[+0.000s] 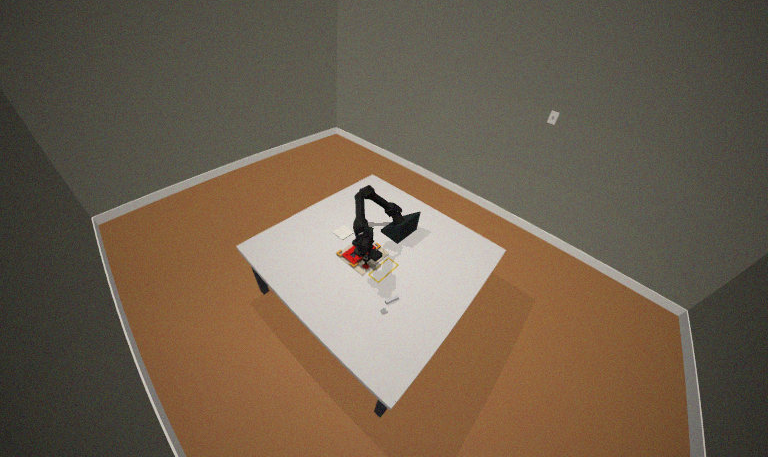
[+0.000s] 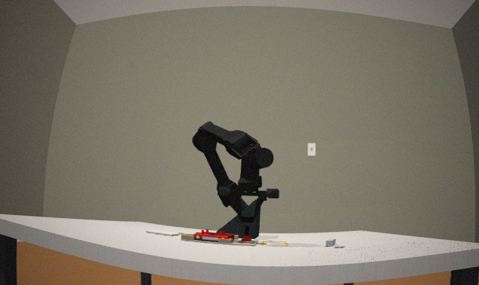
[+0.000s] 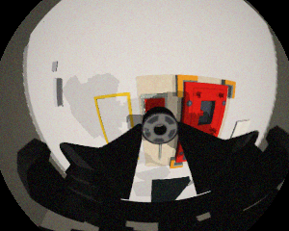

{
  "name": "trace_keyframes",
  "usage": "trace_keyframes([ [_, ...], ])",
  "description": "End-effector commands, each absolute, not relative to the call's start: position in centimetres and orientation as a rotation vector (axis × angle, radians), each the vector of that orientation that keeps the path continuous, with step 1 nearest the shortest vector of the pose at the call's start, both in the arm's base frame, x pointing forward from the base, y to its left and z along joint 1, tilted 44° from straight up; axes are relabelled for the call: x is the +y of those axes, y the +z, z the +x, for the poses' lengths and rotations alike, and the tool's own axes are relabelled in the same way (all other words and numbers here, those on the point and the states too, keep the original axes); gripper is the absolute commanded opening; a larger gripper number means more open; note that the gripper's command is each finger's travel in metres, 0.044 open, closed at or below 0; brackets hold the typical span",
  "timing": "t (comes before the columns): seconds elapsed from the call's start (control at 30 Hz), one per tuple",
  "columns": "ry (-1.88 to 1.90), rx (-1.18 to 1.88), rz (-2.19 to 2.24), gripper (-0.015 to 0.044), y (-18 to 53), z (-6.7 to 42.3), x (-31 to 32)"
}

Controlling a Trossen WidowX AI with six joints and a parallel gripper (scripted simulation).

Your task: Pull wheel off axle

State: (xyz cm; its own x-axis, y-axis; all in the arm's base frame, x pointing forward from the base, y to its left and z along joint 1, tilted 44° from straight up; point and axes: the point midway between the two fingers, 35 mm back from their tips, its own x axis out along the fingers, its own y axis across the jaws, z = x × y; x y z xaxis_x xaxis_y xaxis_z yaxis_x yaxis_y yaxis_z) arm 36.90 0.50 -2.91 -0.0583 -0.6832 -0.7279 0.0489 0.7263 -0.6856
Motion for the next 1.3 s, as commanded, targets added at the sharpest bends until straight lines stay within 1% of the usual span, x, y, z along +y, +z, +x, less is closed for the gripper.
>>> trace_keyframes([
  [0.0,-0.644,1.519,-0.533,0.0,-1.6,37.1,1.8],
  [0.1,-0.644,1.519,-0.534,0.0,-1.0,37.1,2.3],
  [0.2,-0.641,1.521,-0.539,0.0,-2.2,36.7,2.5],
  [0.77,-0.639,1.522,-0.53,0.0,-7.2,31.2,9.6],
  [1.27,-0.639,1.521,-0.53,0.0,-9.9,31.1,7.2],
])
